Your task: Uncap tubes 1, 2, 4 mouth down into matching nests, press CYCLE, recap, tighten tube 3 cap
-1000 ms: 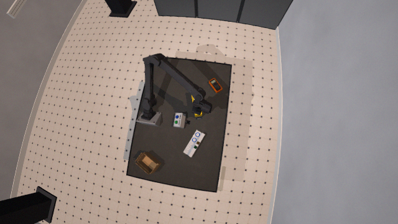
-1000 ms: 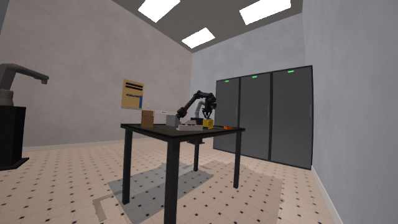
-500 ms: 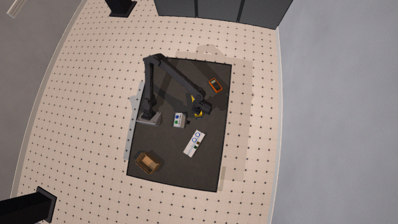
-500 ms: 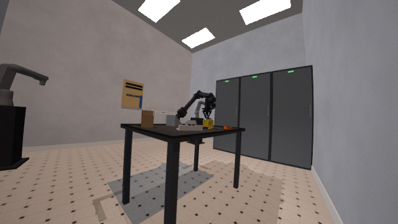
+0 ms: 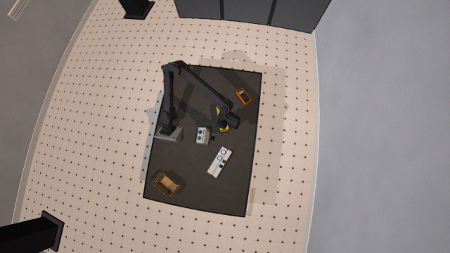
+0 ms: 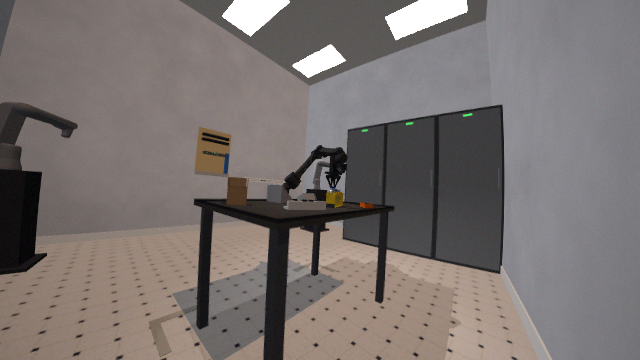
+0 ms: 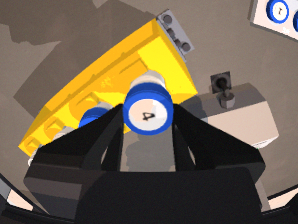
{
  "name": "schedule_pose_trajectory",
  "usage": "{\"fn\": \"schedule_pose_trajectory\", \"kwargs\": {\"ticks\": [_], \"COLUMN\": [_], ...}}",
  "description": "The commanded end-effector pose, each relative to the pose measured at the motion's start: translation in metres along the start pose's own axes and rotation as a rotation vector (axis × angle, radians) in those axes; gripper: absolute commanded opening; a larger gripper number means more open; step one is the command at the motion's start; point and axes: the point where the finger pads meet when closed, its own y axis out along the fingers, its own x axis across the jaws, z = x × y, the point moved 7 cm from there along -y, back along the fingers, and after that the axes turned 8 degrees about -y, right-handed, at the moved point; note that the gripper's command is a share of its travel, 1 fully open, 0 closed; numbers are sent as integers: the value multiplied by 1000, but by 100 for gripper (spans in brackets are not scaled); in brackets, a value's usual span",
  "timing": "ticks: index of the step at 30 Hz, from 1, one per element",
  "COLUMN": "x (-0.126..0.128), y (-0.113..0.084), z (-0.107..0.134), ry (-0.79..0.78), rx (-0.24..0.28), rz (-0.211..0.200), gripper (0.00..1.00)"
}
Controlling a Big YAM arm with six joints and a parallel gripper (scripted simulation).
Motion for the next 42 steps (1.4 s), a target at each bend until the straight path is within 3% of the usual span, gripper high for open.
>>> {"fn": "schedule_pose_trajectory", "kwargs": {"ticks": [1,5,6,7,9,10,15,20,24,26,41,42], "x": [5,4,2,-1,-1,-20,-62,-99,-133,-133,-263,-263], "y": [-34,-45,-42,-27,-27,-25,-25,-39,-39,-39,-39,-39], "z": [-9,-9,-7,3,3,1,-3,-20,-21,-21,-24,-24], "ry": [-30,-28,-22,-7,-7,124,93,62,63,63,68,68], "rx": [-52,-49,-44,-6,-6,2,-15,-51,-51,-51,-46,-46], "rz": [4,5,2,-3,-3,-7,-3,11,13,13,19,19], "gripper": [0,0,0,0,0,0,0,0,0,0,0,0]}}
